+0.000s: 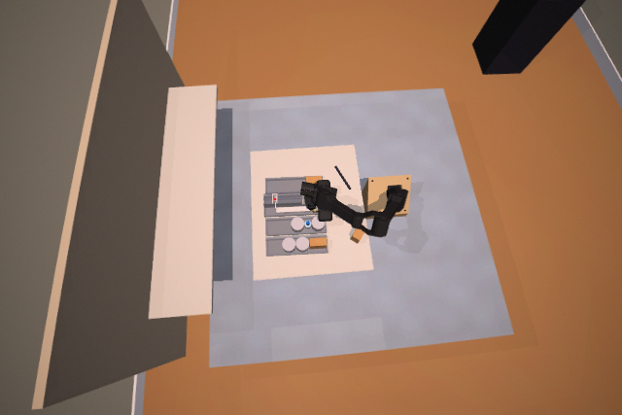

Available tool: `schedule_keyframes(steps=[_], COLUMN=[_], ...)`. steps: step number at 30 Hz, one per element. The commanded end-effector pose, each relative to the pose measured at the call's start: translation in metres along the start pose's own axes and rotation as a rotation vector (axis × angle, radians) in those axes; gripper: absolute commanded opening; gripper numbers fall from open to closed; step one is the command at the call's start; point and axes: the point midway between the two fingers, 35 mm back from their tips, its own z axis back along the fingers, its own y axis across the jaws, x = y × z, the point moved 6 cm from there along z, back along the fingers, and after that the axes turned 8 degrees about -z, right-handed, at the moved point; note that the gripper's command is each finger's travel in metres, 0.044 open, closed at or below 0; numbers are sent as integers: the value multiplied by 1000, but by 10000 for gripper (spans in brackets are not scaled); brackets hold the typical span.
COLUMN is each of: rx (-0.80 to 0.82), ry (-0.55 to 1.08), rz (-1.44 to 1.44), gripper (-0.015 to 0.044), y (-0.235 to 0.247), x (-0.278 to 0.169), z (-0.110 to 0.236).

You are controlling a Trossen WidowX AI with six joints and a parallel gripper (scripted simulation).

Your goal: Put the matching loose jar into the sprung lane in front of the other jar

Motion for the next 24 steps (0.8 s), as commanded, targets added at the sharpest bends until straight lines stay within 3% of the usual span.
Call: schedule_keyframes(steps=[1,24], rx=[8,8], ry=[-20,-20], rz=[17,18], gripper=[0,0], y=[4,6], x=[8,18], z=[3,6])
